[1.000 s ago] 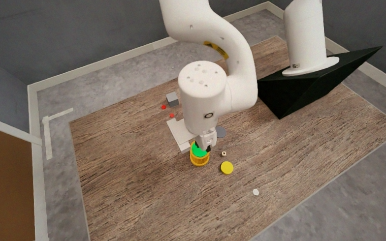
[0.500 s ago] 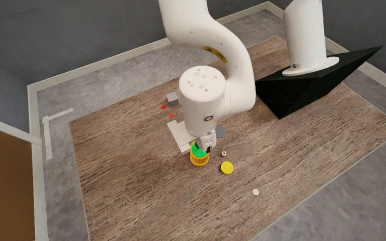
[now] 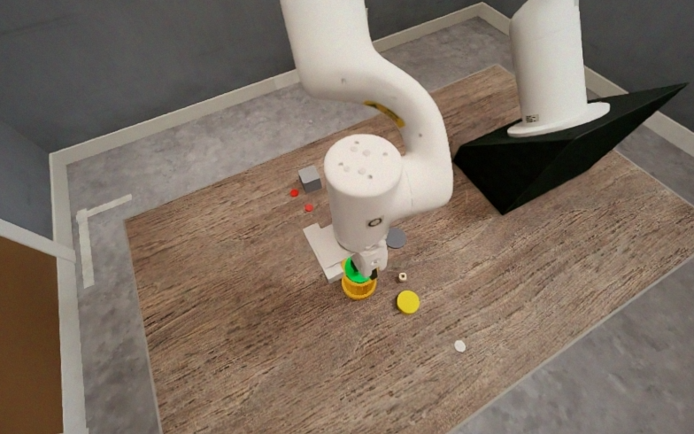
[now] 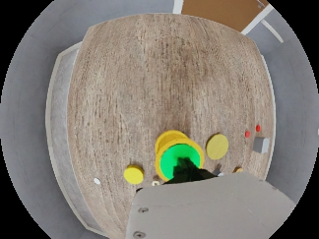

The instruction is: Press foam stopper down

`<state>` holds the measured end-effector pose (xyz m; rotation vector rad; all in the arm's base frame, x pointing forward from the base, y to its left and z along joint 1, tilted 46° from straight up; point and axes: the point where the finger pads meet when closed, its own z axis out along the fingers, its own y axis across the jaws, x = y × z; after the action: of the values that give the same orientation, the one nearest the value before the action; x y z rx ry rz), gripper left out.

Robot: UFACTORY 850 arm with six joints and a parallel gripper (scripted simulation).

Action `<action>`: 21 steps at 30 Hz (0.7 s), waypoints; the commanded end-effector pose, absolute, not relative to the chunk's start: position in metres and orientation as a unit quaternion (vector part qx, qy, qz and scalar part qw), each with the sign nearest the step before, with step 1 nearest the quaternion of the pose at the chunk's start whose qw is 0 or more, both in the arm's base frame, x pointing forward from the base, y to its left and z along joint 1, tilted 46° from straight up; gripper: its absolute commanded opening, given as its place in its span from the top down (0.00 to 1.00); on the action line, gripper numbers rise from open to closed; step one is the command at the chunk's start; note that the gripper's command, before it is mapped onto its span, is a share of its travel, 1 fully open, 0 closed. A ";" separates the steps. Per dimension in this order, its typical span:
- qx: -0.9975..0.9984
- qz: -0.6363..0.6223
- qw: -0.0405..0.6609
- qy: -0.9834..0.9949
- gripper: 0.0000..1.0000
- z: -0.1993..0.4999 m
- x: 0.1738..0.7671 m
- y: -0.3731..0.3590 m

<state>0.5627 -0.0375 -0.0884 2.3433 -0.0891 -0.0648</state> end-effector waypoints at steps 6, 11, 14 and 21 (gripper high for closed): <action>0.921 -0.024 0.387 -0.035 1.00 -0.094 0.563 -0.043; 0.921 -0.024 0.387 -0.035 1.00 -0.094 0.563 -0.043; 0.921 -0.024 0.387 -0.035 1.00 -0.094 0.563 -0.043; 0.921 -0.024 0.387 -0.035 1.00 -0.095 0.563 -0.045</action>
<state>0.5624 -0.0445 -0.0952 2.3433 -0.0891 -0.0638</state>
